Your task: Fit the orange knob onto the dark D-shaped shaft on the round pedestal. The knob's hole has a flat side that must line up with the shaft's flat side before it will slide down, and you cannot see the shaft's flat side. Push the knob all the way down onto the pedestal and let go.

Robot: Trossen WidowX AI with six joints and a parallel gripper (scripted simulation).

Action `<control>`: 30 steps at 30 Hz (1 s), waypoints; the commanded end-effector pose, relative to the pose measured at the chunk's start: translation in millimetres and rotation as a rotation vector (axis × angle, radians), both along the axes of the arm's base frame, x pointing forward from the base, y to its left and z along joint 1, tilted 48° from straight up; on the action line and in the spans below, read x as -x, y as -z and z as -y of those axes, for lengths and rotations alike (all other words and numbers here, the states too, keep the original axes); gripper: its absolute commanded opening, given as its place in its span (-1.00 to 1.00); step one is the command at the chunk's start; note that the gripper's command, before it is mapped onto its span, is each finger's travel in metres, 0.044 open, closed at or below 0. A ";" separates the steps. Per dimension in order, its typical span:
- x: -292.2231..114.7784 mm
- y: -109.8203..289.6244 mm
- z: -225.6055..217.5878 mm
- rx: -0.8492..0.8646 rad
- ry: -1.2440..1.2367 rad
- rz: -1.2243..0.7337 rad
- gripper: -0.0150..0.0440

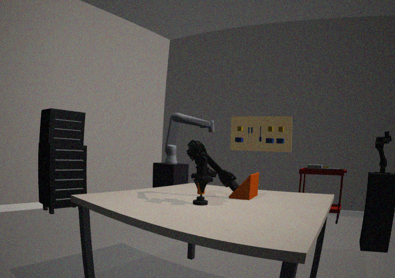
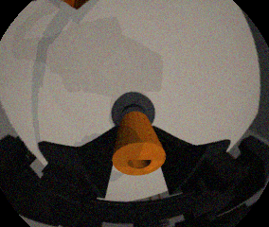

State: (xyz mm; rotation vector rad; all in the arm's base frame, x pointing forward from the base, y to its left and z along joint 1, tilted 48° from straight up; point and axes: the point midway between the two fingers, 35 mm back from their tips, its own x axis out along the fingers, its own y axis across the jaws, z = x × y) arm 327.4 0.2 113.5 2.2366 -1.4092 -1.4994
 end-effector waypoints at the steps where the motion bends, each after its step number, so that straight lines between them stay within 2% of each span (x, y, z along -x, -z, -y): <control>1: -0.7 -0.7 1.8 -0.052 0.413 0.454 -0.49; 13: -1.4 -4.7 0.1 -0.122 0.943 1.026 -0.49; 30: 0.3 -5.7 -1.4 -0.190 1.463 1.588 -0.49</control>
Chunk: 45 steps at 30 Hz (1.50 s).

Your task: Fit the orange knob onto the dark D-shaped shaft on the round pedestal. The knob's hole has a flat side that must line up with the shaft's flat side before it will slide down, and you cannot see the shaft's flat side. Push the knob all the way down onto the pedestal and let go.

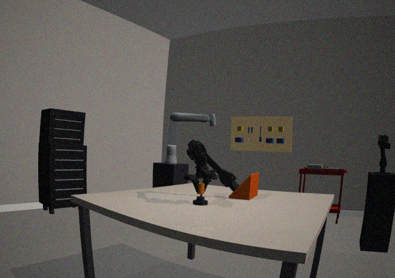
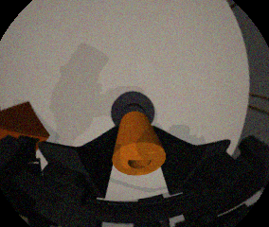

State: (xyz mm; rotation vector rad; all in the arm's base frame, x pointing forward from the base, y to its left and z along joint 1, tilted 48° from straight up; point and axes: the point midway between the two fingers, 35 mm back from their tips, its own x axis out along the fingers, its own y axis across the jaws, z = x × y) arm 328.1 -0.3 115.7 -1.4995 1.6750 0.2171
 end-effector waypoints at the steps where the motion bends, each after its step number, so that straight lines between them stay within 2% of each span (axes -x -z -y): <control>1: 1.2 -3.4 -2.0 -0.071 0.563 0.615 -0.49; 12: 4.7 -0.2 -3.7 -0.112 0.871 0.947 -0.49; 45: 0.0 1.1 -1.8 -0.112 0.876 0.953 -0.49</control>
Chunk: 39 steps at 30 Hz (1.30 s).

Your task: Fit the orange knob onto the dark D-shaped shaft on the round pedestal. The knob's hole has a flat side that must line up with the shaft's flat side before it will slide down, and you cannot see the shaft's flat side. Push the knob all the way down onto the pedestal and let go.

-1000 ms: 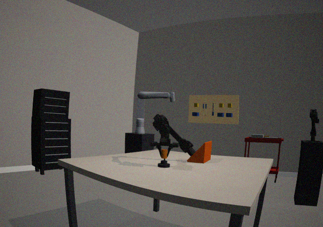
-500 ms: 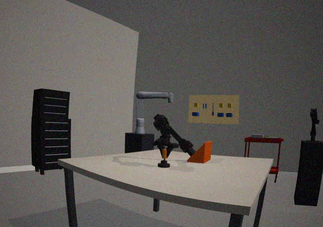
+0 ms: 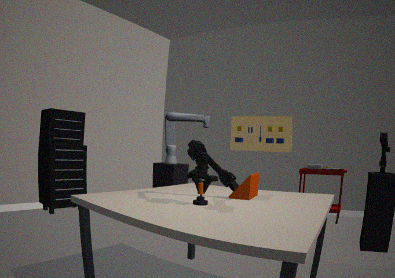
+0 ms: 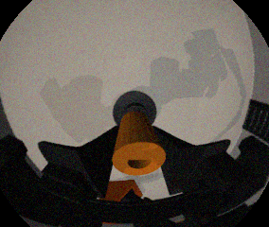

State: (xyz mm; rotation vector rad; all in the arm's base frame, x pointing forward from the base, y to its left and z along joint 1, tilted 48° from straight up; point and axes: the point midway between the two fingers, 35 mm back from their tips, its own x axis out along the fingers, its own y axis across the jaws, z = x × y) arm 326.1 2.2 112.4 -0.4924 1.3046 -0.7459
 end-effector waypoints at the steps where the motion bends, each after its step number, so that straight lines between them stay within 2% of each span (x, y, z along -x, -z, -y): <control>1: -2.2 -2.7 1.0 0.001 0.000 0.005 -0.49; 39: -0.9 -2.3 1.3 0.001 0.000 0.005 -0.49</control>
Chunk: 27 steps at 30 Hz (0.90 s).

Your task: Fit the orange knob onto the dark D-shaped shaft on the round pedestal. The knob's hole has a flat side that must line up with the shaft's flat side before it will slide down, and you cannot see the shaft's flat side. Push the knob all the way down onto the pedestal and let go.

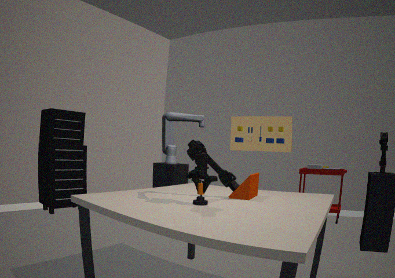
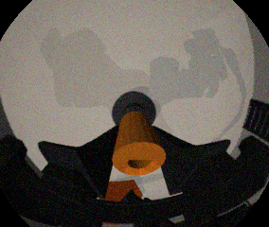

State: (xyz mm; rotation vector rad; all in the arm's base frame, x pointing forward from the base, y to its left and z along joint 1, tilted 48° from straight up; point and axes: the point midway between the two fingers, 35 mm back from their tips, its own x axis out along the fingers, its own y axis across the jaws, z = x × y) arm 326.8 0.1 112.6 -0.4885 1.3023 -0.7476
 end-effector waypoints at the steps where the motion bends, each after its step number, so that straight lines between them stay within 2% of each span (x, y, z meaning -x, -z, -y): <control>1: 0.0 -3.2 -1.2 0.002 -0.002 0.001 -0.49; 6: 0.4 -5.5 -1.2 0.000 0.015 0.020 -0.49; 12: 0.5 -4.6 0.2 -0.016 0.140 0.154 -0.49; 27: -0.1 -1.5 1.4 -0.016 0.140 0.154 -0.49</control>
